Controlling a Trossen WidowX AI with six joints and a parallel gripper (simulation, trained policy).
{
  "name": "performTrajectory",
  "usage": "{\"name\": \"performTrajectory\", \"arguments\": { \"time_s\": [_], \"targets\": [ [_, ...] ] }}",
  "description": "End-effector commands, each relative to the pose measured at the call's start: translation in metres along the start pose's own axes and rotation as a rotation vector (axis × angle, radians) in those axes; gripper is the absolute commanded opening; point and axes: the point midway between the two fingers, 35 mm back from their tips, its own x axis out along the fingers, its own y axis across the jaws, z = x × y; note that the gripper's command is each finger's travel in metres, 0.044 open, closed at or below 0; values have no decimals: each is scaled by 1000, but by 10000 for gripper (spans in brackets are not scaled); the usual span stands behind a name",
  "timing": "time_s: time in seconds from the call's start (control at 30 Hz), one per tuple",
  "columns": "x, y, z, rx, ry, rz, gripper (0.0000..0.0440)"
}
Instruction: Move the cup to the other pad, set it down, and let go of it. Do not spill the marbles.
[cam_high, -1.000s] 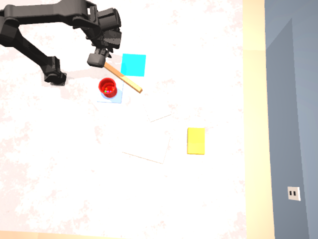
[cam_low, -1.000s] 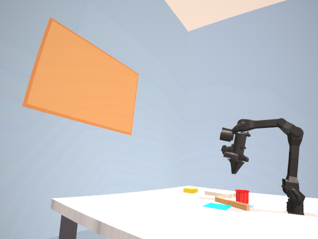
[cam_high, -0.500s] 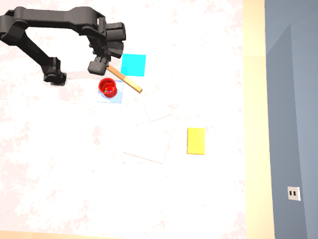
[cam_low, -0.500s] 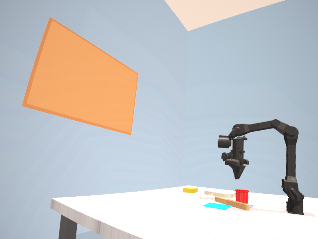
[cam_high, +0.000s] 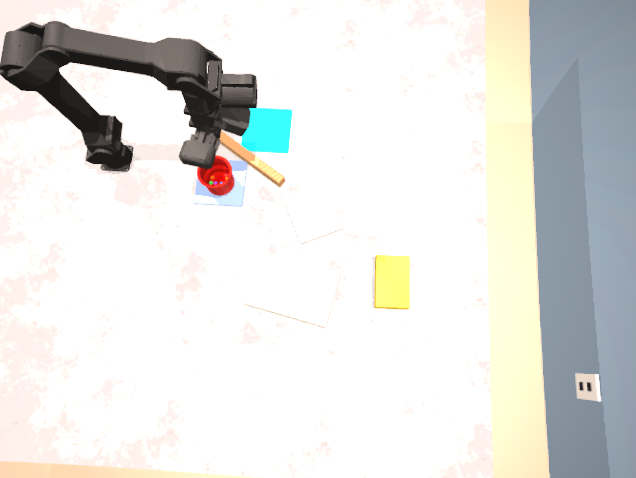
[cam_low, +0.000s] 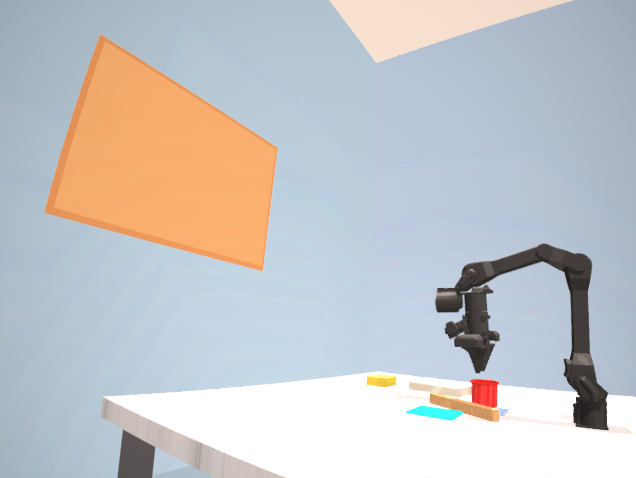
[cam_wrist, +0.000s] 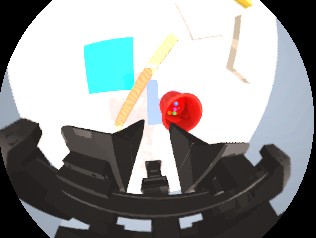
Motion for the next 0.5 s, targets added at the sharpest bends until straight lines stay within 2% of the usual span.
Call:
{"name": "performTrajectory", "arguments": {
  "time_s": [0.0,0.47],
  "targets": [
    [9,-4,0,-15,16,-7,158],
    [49,-13,-2,-106,66,-9,164]
  ]
}}
